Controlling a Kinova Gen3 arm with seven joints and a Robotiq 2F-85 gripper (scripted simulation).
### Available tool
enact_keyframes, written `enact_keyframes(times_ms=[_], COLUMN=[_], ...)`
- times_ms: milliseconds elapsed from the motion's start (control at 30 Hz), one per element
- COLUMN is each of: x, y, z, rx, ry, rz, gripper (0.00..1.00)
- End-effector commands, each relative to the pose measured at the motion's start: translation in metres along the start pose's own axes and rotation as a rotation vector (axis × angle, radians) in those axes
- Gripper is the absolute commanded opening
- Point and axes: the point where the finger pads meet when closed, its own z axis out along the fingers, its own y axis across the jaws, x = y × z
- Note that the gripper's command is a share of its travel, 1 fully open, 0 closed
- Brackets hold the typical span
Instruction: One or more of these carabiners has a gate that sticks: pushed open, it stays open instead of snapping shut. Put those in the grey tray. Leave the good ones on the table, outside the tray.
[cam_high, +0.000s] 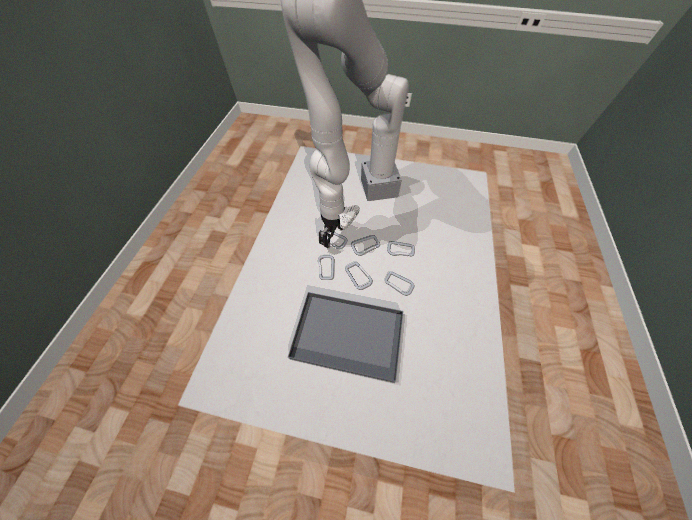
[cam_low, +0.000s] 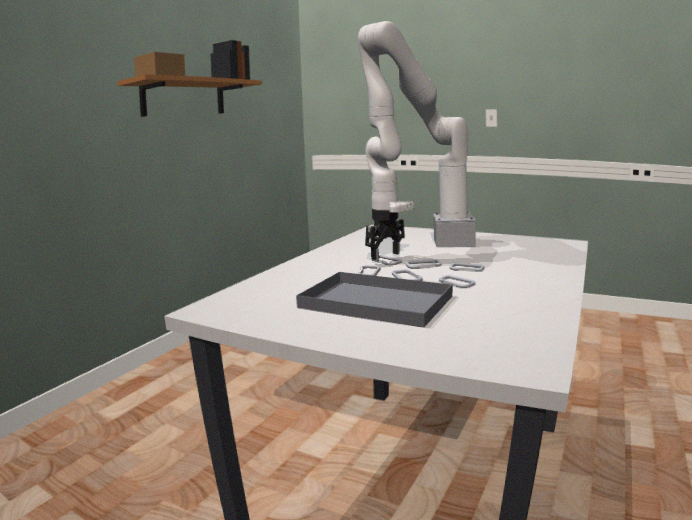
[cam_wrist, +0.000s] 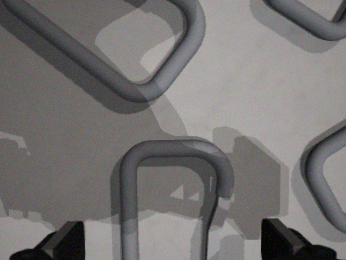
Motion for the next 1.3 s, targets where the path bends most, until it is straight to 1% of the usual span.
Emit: enact_keyframes(times_ms=[0,533,567,1267], x=[0.0011,0.0011,0.0002,0.0002], y=[0.0022,0.0022,0.0004,0.002], z=[0.0074,0.0074,0.006,0.0053], rx=[-0.003,-0.003,0.001,-0.003], ry=[0.002,0.002,-0.001,-0.001], rz=[-0.009,-0.009,-0.001,-0.001], gripper=[1.0,1.0,0.75,0.75])
